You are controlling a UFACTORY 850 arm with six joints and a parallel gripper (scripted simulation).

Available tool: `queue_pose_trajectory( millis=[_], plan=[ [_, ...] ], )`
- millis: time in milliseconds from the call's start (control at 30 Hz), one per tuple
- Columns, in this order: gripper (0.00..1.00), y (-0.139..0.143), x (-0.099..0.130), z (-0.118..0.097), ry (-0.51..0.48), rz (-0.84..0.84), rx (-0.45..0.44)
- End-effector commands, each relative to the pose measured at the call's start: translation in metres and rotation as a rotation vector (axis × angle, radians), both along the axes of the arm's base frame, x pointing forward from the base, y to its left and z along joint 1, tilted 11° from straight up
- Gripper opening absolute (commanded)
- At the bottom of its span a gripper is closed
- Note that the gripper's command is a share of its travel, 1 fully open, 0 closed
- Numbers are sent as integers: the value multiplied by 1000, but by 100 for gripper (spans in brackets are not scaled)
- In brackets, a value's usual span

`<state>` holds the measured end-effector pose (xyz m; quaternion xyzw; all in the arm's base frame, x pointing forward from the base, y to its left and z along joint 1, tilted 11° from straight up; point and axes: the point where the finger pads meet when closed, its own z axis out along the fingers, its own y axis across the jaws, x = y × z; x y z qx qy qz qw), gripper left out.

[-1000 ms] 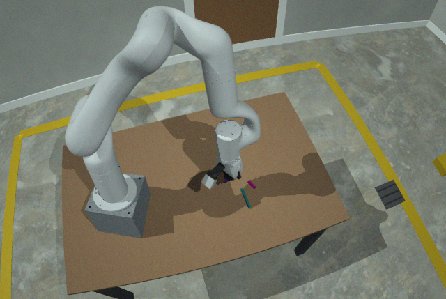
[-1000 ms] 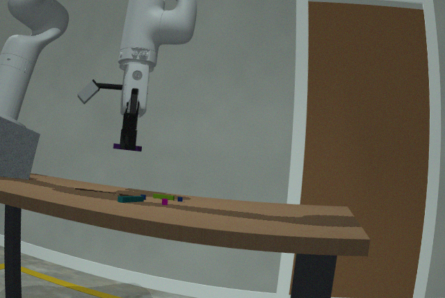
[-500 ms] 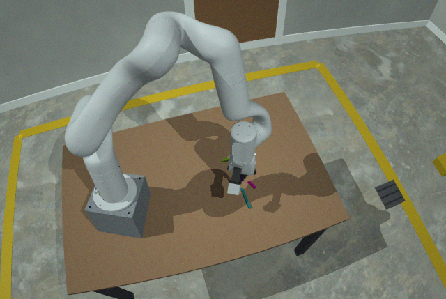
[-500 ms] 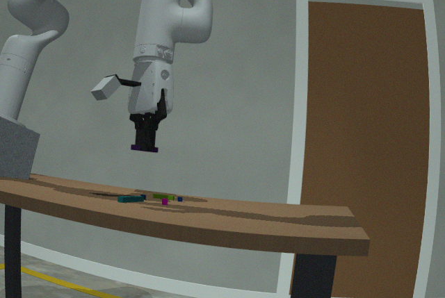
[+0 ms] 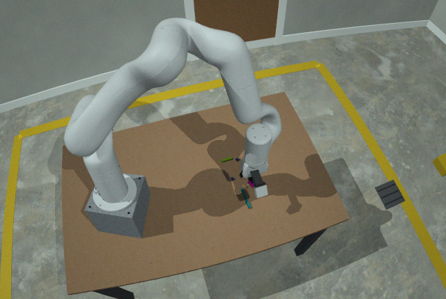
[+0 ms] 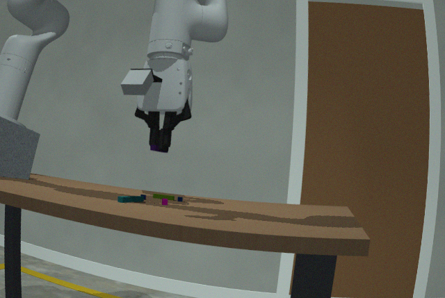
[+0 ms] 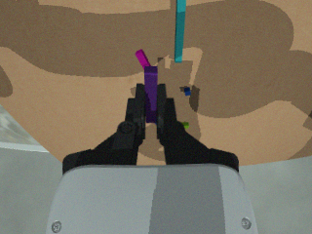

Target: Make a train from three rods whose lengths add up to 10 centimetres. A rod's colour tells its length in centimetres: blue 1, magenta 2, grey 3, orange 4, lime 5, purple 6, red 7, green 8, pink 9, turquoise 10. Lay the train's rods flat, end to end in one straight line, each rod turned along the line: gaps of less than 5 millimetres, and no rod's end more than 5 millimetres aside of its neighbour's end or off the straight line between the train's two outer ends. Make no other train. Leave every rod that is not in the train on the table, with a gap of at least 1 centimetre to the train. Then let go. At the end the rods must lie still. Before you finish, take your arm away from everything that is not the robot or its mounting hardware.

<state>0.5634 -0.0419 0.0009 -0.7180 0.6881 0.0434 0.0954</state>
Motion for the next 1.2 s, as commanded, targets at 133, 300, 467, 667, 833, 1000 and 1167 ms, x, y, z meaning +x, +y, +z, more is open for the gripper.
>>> queue_pose_trajectory(
  millis=[133, 300, 467, 667, 833, 1000, 1167],
  plan=[
    [4, -16, 25, 0, -54, 303, -28],
    [4, -22, 32, 0, -70, 404, -41],
    [4, -23, 33, 0, -71, 415, -43],
    [4, -23, 33, 0, -71, 415, -43],
    [4, -23, 33, -1, -71, 415, -43],
    [4, -22, 33, -6, -72, 415, -42],
    [4, -19, 34, -23, -72, 415, -42]
  ],
)
